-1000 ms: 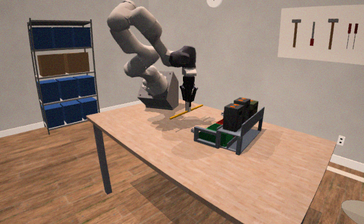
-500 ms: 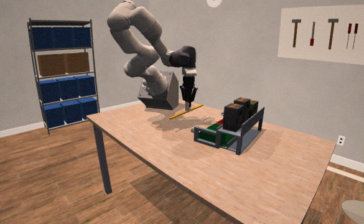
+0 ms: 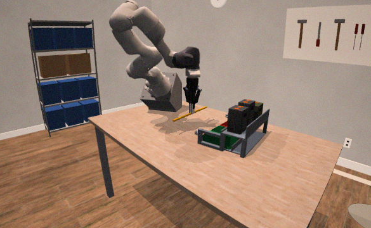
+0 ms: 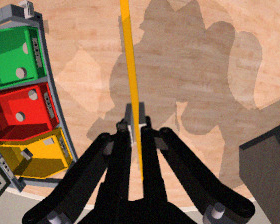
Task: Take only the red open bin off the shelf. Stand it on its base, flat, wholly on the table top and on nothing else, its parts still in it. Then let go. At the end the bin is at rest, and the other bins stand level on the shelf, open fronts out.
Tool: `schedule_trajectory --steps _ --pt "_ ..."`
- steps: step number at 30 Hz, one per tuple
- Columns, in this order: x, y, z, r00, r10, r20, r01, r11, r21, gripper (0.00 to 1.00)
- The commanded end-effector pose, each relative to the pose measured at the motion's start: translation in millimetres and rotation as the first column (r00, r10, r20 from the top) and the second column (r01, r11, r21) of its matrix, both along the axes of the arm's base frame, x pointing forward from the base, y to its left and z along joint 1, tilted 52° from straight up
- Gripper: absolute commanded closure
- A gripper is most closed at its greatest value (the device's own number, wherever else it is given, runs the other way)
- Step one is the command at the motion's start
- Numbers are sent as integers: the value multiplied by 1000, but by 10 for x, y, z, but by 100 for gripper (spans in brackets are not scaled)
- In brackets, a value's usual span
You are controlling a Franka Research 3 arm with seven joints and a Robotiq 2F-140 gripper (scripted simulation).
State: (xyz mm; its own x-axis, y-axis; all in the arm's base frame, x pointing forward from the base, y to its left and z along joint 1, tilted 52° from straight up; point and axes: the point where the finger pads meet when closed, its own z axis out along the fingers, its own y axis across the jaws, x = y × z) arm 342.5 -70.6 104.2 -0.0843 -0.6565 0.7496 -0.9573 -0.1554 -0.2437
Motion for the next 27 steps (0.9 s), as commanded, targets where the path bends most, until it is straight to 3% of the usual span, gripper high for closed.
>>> schedule_trajectory --steps 1,2,14,15,19,27 --pt "-325 -247 183 1000 -7 14 7 1000 10 100" --pt "-410 -304 222 1000 -7 17 7 1000 12 100" --pt "-410 -304 222 1000 -7 17 7 1000 12 100" --pt "-6 27 -35 1000 -4 6 4 1000 2 100" --pt "-102 211 -279 1000 -7 17 7 1000 12 100" --pt "-102 211 -279 1000 -7 17 7 1000 12 100"
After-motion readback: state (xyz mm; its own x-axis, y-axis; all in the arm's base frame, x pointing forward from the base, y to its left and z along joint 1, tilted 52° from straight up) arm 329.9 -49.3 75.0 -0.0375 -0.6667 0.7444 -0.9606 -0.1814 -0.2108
